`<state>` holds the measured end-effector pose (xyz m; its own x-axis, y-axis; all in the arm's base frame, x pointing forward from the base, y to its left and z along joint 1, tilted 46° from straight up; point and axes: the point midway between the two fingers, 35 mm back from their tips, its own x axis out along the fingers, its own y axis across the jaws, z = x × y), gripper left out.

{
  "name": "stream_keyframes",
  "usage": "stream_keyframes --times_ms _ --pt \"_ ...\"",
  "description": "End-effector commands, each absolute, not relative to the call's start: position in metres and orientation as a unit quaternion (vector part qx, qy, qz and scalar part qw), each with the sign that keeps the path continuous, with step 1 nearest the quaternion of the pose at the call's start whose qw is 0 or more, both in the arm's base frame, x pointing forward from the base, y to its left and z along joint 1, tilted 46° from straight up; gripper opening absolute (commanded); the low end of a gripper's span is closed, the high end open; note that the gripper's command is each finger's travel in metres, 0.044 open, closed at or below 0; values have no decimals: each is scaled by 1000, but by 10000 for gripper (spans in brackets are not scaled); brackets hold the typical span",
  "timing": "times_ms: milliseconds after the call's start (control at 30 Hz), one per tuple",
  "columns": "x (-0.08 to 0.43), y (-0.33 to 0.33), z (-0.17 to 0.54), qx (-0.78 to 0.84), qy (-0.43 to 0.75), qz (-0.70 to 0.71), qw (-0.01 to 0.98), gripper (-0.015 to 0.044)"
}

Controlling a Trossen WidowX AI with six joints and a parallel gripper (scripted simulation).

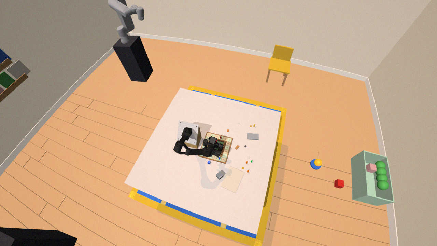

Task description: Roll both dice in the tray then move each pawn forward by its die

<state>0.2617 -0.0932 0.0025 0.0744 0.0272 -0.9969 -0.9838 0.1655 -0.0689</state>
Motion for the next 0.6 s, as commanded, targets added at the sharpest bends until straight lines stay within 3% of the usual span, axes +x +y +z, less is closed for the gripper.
stream_keyframes --times_ms 0,100,567 --pt "263 -94 3 -467 512 446 566 0" --pt "263 -94 3 -467 512 446 566 0" --pt "265 -64 30 -465 511 450 565 368"
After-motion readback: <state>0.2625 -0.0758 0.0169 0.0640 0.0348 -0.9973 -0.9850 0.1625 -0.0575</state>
